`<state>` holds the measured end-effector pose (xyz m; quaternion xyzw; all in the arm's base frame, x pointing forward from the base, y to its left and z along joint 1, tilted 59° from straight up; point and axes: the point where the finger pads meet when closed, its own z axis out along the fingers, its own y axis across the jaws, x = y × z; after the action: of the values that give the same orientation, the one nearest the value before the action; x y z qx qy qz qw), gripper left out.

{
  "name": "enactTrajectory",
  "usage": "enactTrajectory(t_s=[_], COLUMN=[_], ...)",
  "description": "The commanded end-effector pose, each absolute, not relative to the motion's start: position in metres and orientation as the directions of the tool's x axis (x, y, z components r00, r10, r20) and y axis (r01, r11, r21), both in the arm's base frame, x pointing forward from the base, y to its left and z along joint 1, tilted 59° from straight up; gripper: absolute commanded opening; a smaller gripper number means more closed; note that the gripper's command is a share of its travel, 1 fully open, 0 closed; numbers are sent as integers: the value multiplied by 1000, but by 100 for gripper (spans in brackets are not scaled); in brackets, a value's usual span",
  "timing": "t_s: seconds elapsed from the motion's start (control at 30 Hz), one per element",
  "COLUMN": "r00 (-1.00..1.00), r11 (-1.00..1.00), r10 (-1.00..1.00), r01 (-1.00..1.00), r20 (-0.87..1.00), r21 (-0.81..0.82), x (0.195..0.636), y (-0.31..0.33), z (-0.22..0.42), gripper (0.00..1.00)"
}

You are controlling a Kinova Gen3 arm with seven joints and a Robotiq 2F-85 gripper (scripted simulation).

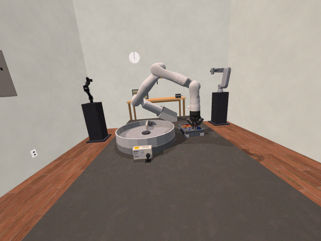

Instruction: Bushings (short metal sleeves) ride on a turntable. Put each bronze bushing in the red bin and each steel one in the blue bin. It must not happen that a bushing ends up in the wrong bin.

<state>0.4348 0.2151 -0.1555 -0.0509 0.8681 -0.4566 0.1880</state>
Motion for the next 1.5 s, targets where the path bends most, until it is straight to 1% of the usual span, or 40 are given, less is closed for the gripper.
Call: enactTrajectory(t_s=[0.0, 0.8, 0.83, 1.47], r00=[-924, -924, -924, -924], r11=[578, 578, 578, 578], r10=[-260, -260, -260, -260], r01=[83, 83, 83, 83], r20=[-280, -280, -280, -280], r21=[-812, -812, -812, -812], x=[435, 438, 438, 438], y=[214, 209, 210, 210], z=[-156, -159, -159, -159], gripper=[0, 0, 19, 19])
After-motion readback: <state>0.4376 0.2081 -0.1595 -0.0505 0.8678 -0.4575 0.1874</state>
